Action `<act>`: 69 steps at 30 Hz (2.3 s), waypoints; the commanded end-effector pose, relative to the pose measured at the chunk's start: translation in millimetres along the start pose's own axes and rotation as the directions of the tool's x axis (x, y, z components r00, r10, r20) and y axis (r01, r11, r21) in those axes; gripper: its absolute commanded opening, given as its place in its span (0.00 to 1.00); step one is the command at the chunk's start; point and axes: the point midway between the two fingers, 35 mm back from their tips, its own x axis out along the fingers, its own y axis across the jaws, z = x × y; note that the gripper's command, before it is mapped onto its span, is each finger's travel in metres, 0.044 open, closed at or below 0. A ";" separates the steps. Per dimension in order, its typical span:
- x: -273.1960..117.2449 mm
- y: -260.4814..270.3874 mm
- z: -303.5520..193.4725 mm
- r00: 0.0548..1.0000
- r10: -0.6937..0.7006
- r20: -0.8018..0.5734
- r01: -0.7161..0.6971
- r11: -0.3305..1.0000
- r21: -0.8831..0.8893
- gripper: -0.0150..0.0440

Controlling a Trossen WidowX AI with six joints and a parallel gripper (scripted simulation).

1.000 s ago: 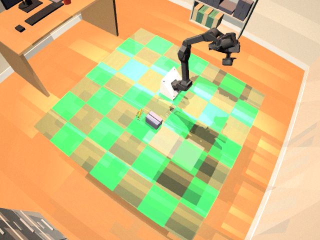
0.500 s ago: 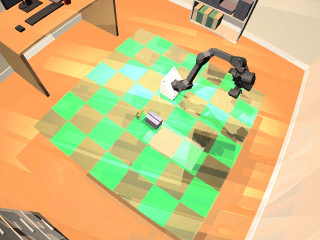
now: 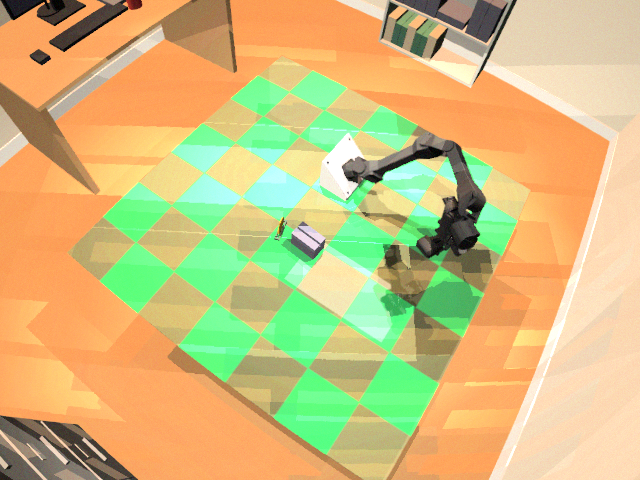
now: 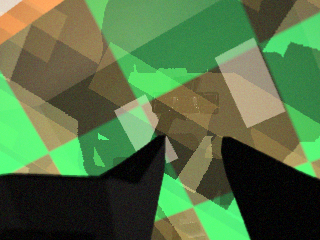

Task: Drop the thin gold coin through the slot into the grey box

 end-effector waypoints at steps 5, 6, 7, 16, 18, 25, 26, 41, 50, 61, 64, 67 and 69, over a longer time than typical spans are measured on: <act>14.7 -118.1 -20.4 0.986 -0.142 -0.085 0.154 0.973 0.172 0.53; 15.0 -126.9 -23.4 0.985 -0.148 -0.093 0.163 0.969 0.183 0.53; 15.6 -137.4 -27.4 0.983 -0.154 -0.104 0.172 0.966 0.195 0.53; 2.2 -274.4 -118.9 0.955 -0.187 -0.229 0.263 0.891 0.370 0.53; -4.3 -298.9 -147.7 0.952 -0.178 -0.249 0.270 0.870 0.413 0.53; -28.2 -356.2 -263.0 0.955 -0.114 -0.274 0.255 0.784 0.566 0.53; -31.3 -360.7 -280.5 0.957 -0.102 -0.270 0.248 0.770 0.588 0.53; -9.8 -367.2 -383.2 0.975 -0.042 -0.218 0.186 0.694 0.696 0.53; 5.7 -368.4 -387.7 0.975 -0.042 -0.218 0.185 0.694 0.696 0.53; 22.8 -370.8 -391.5 0.975 -0.042 -0.218 0.186 0.694 0.696 0.53; 27.5 -371.2 -392.5 0.975 -0.043 -0.218 0.186 0.694 0.696 0.53; 32.2 -371.6 -393.5 0.975 -0.043 -0.218 0.186 0.694 0.696 0.53; 35.4 -371.8 -394.2 0.975 -0.043 -0.218 0.186 0.694 0.696 0.53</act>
